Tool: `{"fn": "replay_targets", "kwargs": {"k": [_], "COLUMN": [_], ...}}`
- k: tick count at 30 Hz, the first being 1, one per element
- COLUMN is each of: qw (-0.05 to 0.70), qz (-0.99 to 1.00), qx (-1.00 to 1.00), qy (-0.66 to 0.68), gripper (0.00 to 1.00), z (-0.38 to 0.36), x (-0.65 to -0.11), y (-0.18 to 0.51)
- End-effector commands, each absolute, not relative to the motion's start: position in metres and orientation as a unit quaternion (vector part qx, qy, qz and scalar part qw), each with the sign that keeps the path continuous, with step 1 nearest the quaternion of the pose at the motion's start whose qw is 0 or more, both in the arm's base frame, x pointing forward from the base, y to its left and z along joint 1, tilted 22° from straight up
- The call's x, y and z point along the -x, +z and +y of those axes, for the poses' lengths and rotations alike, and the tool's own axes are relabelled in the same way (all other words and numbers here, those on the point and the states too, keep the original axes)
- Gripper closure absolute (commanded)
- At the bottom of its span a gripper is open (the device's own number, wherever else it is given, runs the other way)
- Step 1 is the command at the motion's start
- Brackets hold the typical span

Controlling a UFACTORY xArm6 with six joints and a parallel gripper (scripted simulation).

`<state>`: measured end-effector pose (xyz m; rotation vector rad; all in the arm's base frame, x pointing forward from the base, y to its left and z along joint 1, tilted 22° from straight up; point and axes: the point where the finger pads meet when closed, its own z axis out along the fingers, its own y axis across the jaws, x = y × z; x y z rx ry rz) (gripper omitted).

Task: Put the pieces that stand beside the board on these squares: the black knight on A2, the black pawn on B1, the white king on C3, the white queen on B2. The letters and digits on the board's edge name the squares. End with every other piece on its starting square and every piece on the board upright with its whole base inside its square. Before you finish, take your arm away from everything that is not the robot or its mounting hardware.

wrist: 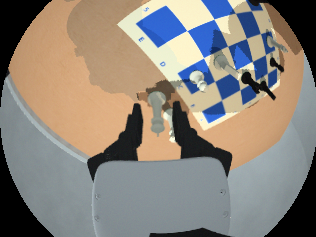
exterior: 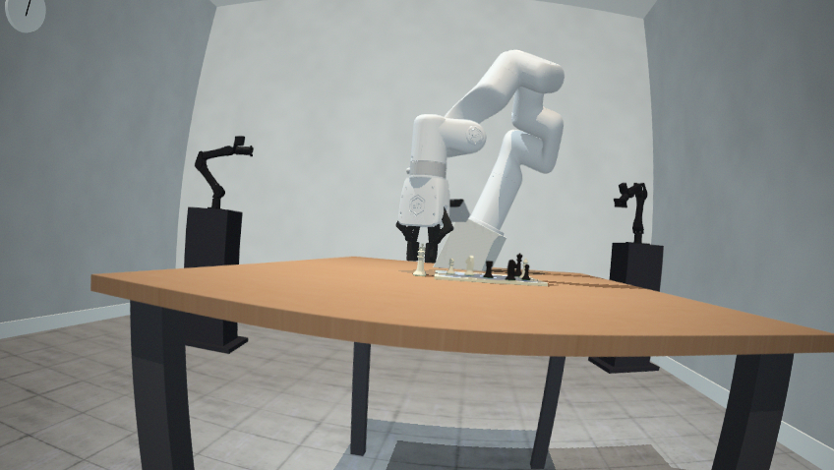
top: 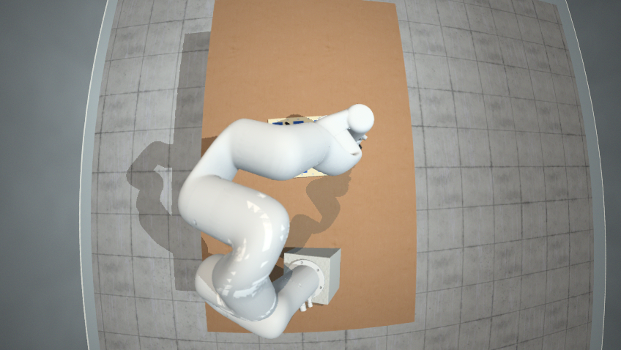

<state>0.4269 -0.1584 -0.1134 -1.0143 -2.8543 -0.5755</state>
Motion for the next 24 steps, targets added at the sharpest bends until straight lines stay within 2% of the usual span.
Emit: {"fn": "replay_targets", "kwargs": {"k": [1,23,24], "qw": [0.027,0.027,0.027], "qz": [-0.925,-0.925,-0.925], "qx": [0.329,0.329,0.329], "qy": [-0.186,-0.186,-0.186], "gripper": [0.58,0.58,1.0], "z": [-0.1596,-0.1596,-0.1596], "x": [-0.4283,-0.4283,-0.4283], "y": [-0.1123,-0.1123,-0.1123]}}
